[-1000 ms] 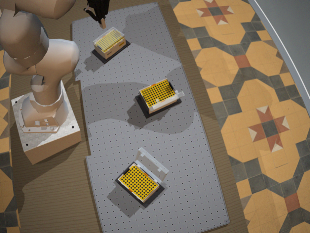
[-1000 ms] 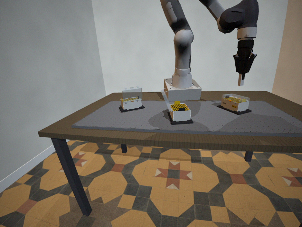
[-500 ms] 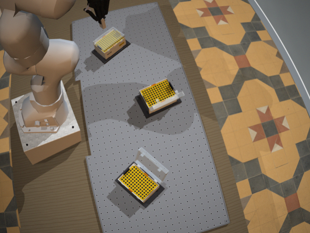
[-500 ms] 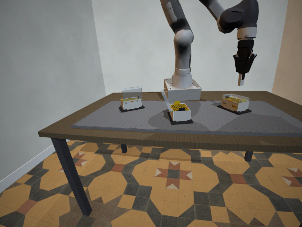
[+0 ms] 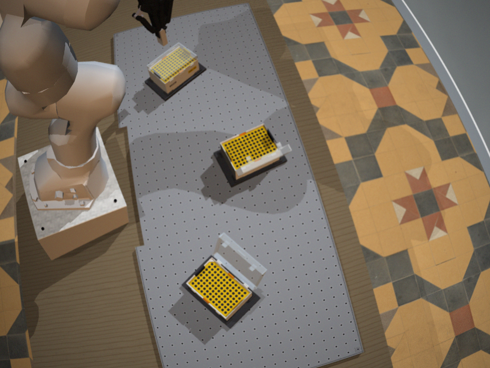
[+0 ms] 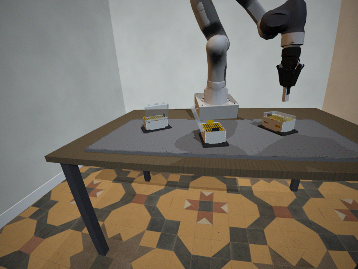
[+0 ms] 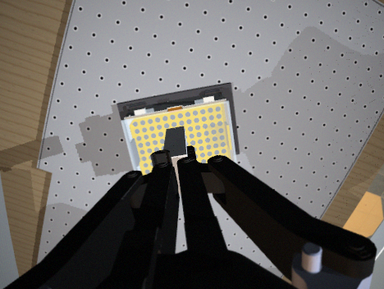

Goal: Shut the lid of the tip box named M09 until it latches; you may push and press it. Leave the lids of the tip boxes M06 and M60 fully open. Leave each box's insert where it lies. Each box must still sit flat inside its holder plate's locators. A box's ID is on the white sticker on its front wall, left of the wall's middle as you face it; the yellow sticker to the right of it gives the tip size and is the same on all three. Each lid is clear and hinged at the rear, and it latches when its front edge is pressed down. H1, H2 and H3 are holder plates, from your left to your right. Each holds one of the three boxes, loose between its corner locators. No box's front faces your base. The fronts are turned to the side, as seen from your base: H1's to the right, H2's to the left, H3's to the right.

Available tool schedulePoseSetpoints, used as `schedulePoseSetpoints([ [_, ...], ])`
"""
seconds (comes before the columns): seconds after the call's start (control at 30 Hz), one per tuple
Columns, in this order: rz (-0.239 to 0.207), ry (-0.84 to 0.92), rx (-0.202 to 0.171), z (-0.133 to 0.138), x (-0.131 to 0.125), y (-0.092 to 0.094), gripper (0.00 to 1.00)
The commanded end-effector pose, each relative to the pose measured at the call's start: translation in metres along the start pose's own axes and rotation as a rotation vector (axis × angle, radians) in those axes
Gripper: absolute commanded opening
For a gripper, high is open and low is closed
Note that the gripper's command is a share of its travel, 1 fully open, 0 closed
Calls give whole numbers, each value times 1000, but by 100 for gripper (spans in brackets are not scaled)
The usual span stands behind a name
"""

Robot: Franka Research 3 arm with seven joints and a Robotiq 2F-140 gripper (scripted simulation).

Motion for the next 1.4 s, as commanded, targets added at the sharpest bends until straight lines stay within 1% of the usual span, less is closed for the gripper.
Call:
schedulePoseSetpoints([
  [0.0, -4, 5, 2, -1, -2, -1, 0],
  [1.27, -4, 5, 2, -1, -2, -1, 0],
  [1.37, -4, 5, 2, -1, -2, 5, 0],
])
Point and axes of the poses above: the point where the finger pads meet when closed, its own y axis back along the fingers, its own z axis across the jaws, x = y × z, the point moved 10 cm from there along y, back along the fingers, and after that the axes turned 1 degree about y, right-handed, at the moved point
